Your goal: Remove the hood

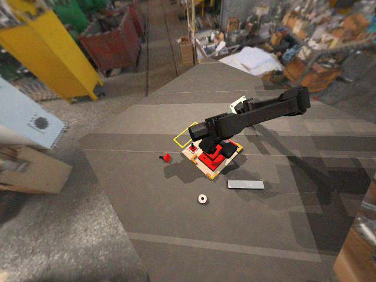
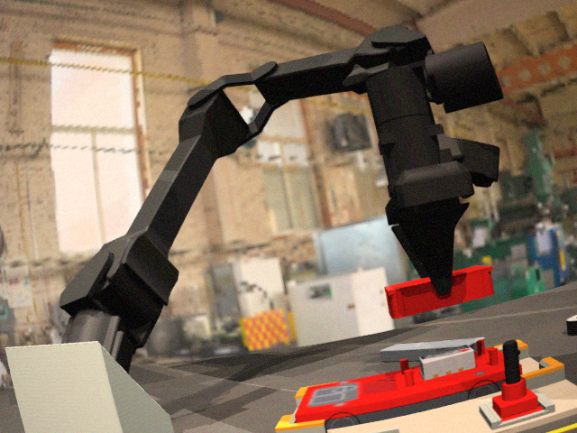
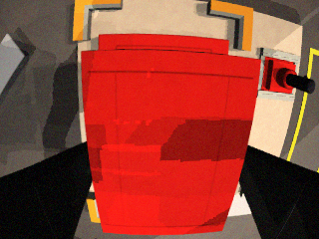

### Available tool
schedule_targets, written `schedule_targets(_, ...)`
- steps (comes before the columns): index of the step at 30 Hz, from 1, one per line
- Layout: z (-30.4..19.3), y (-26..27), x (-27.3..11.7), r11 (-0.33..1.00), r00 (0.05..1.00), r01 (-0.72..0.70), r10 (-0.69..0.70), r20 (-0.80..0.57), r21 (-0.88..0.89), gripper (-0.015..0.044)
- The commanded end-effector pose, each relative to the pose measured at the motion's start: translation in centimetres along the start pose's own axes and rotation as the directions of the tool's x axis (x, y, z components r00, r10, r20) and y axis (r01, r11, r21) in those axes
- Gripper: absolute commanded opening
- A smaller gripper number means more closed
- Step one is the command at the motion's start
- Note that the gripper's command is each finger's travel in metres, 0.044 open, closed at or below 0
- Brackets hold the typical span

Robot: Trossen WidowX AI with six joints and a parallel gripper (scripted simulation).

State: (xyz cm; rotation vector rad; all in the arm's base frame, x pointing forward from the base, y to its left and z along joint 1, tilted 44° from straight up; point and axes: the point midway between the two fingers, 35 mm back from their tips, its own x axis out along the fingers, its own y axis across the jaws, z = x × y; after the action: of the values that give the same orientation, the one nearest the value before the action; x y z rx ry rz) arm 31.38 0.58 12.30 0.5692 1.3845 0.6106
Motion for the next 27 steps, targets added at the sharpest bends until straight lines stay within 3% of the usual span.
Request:
schedule_targets(1, 0.0, -0.1, 0.0, 1.000, 1.000, 0.000, 0.000, 0.000, 0.000, 0.0000)
schedule_targets(27, -0.2, -14.3, -1.1, 1.000, 1.000, 0.027, -0.027, 0.000, 0.002, 0.0000)
